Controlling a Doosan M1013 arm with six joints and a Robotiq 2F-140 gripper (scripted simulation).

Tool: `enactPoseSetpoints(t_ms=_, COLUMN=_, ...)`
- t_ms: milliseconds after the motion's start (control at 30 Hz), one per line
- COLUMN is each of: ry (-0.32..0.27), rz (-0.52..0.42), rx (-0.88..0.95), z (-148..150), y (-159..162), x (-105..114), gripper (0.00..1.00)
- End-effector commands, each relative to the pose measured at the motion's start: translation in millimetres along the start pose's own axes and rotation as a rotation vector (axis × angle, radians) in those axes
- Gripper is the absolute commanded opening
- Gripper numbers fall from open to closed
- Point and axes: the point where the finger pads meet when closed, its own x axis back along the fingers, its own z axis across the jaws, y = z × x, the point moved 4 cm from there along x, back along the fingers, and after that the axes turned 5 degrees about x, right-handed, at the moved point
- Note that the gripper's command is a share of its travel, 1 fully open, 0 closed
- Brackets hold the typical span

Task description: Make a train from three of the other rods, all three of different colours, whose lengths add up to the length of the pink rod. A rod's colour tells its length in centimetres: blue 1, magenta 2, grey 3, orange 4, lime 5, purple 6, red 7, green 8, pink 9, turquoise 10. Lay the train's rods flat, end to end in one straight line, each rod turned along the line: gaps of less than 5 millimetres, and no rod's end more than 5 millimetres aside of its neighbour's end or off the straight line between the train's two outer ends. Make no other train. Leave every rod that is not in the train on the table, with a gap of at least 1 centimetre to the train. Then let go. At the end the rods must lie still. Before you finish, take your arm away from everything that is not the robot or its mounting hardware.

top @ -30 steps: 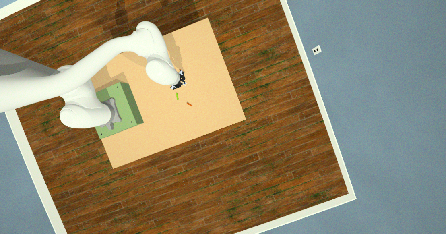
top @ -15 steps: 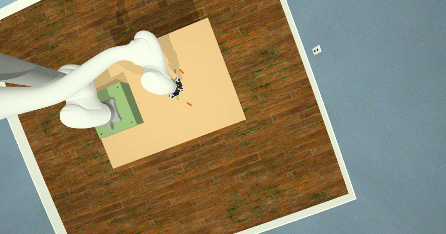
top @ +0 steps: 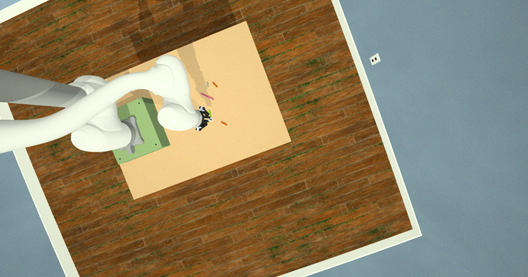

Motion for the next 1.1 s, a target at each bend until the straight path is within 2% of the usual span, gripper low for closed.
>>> enactPoseSetpoints(t_ms=0, ry=0.003, rz=0.004, rx=0.005, z=-4.7, y=-4.0, x=-2.2, gripper=0.03)
enactPoseSetpoints(t_ms=433, ry=0.004, rz=0.004, rx=0.005, z=-4.8, y=-3.9, x=-9.6, gripper=0.03)
enactPoseSetpoints(t_ms=1067, ry=0.004, rz=0.004, rx=0.005, z=-5.5, y=-3.5, x=-76.1, gripper=0.03)
